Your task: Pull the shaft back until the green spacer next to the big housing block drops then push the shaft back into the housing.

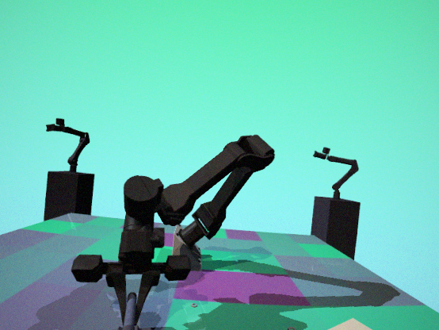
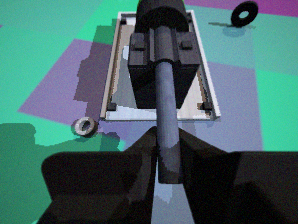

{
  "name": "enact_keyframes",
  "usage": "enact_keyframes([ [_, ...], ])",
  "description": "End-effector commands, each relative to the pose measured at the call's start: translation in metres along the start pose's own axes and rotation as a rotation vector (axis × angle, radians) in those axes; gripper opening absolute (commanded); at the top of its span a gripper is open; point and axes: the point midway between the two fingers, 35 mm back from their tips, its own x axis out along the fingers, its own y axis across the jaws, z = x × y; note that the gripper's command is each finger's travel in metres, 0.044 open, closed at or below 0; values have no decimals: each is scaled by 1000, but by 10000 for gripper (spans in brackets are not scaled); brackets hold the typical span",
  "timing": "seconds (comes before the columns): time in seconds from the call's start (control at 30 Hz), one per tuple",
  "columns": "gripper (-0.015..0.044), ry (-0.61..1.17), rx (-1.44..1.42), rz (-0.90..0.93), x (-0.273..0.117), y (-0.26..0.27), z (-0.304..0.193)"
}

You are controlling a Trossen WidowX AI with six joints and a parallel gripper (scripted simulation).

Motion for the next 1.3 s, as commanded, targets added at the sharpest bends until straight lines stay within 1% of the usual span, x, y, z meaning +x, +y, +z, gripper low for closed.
enact_keyframes([
  [0.0,0,-1,1,4,-1,1,-1],
  [1.27,0,0,1,3,-5,1,-4],
])
